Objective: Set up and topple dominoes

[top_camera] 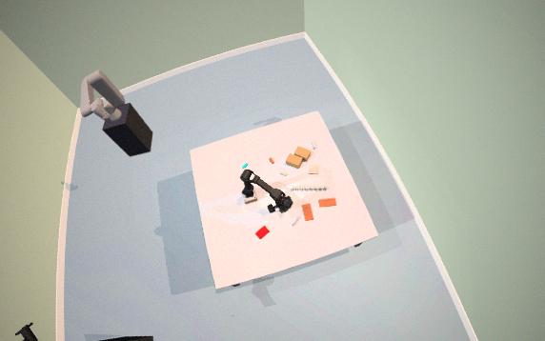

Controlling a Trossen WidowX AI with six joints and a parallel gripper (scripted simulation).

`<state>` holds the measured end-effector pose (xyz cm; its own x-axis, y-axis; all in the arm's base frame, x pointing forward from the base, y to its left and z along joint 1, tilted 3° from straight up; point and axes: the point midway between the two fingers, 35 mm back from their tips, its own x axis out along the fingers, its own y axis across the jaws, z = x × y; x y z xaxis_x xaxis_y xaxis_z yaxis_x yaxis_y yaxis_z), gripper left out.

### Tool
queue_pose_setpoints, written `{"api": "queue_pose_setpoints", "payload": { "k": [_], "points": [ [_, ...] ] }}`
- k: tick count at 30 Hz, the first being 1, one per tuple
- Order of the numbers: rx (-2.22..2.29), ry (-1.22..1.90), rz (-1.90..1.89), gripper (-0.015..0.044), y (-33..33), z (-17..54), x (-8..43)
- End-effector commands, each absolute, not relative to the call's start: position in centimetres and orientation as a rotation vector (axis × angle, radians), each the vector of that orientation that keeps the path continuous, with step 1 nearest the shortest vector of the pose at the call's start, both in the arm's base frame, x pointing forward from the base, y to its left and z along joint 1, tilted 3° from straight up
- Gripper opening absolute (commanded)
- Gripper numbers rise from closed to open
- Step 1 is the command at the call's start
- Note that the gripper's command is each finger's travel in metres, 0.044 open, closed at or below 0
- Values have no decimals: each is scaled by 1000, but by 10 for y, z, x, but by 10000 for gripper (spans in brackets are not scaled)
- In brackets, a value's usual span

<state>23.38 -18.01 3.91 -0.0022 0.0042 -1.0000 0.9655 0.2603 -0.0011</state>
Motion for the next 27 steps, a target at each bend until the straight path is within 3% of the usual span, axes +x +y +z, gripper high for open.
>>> {"api": "queue_pose_setpoints", "payload": {
  "k": [1,16,27],
  "points": [
    [1028,1355,-1016,440,-174,9,228],
    [1028,1355,-1016,440,-174,-8,227],
    [1028,1355,-1016,151,-174,-8,227]
  ]
}}
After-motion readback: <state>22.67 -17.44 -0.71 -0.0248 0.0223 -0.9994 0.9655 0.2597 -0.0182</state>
